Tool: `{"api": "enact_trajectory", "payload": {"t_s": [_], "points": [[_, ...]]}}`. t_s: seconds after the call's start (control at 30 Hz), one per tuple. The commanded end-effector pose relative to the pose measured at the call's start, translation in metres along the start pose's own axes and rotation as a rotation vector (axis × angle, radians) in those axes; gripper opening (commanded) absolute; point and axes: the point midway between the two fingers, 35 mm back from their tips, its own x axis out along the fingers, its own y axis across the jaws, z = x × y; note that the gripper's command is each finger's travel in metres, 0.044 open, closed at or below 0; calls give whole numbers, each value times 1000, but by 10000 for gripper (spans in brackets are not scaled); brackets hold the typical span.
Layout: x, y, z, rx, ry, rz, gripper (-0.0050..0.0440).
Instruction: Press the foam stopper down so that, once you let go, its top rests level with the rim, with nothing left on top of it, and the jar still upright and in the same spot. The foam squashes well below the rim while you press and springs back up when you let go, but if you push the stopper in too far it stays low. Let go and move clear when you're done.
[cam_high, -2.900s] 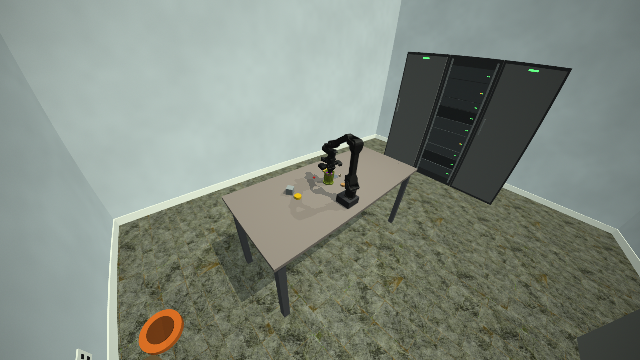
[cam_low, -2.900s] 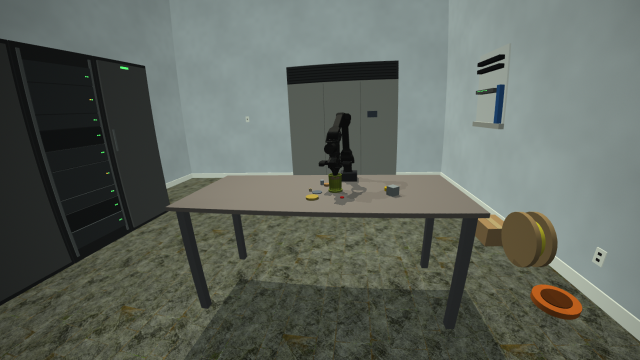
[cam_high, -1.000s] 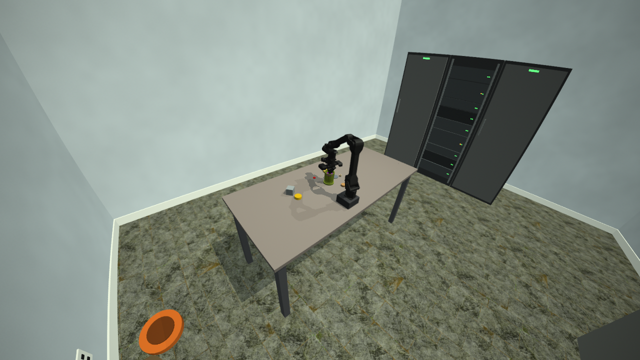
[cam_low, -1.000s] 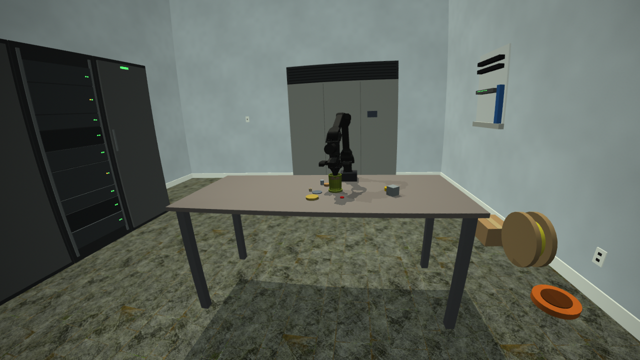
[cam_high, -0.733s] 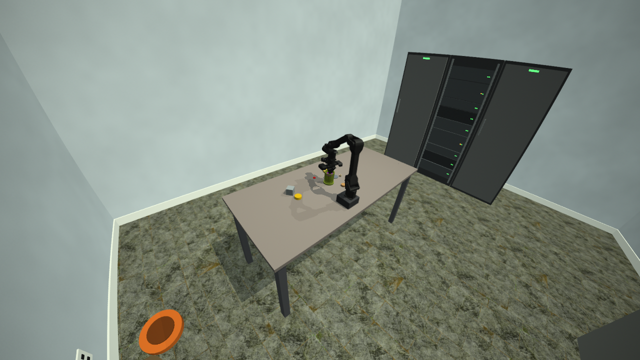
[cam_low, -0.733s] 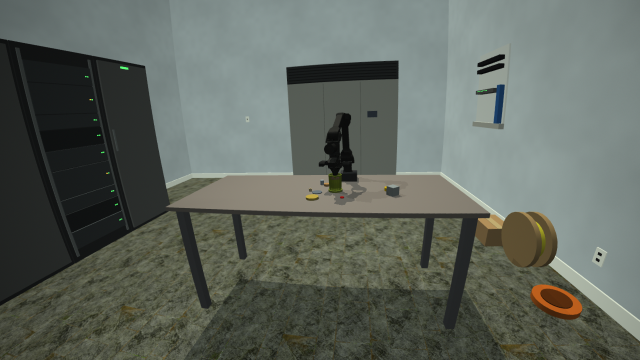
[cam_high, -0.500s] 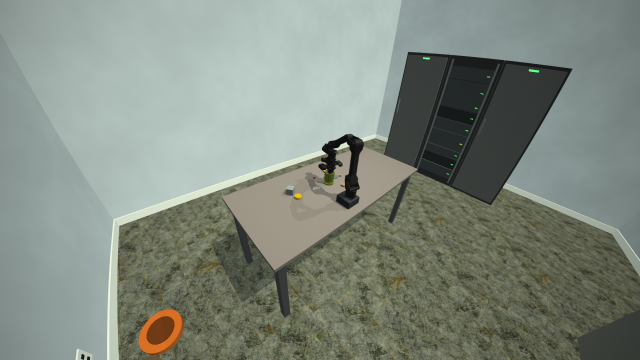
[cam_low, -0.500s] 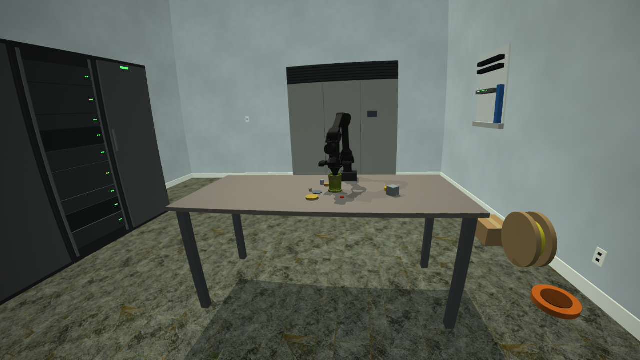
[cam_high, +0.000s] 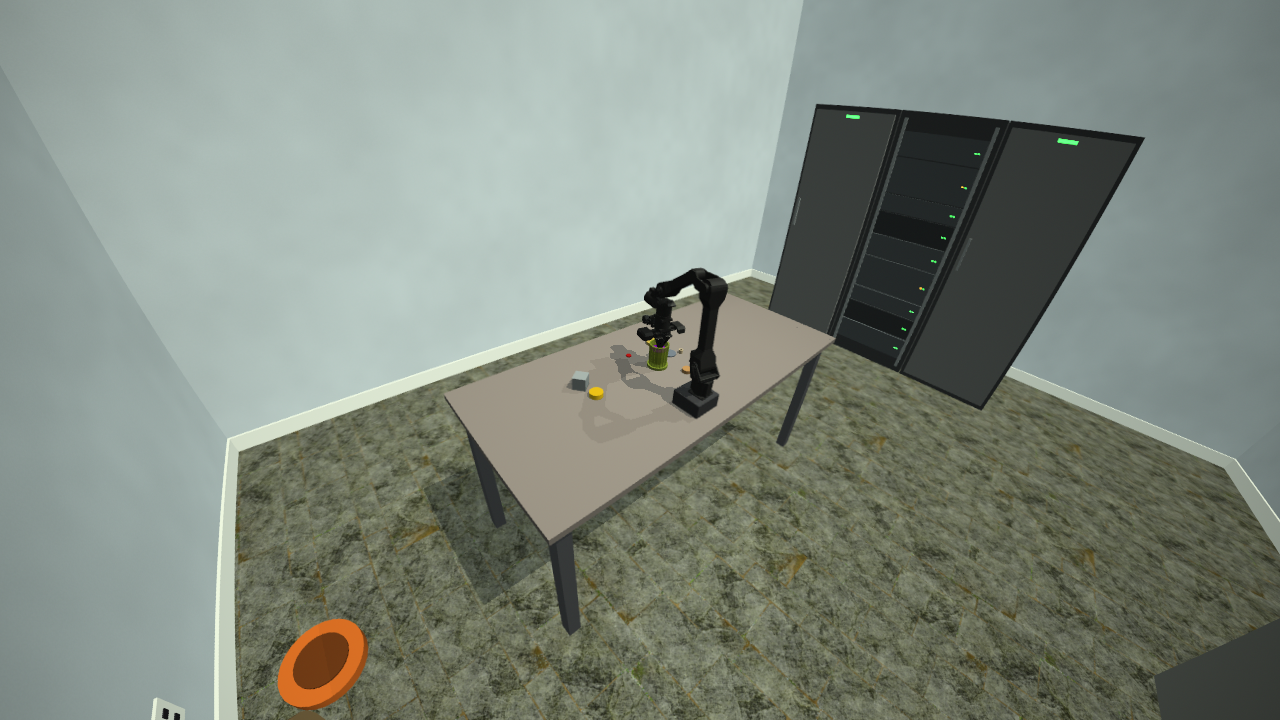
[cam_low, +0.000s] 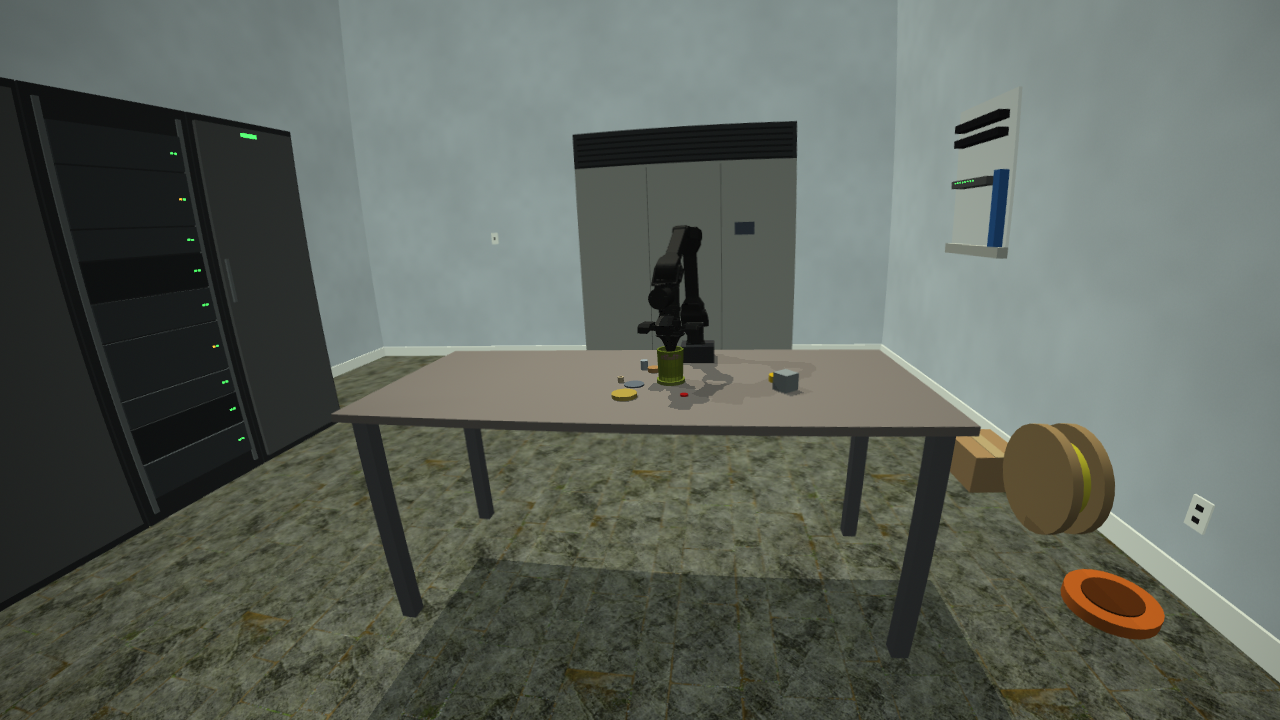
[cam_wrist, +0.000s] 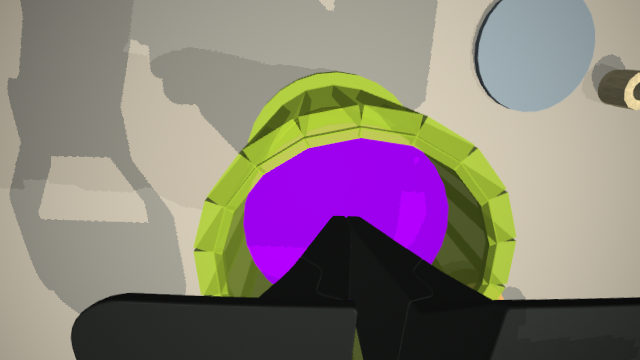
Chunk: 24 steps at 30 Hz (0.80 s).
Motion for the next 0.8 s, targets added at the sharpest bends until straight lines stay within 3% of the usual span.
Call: {"api": "enact_trajectory", "payload": {"t_s": [0.0, 0.4, 0.77], "points": [[0, -1, -1, -1, -4, -2, 0], [-2, -1, 0, -1, -7, -3, 0], [-59, 0, 9, -1, -6, -2, 0]]}}
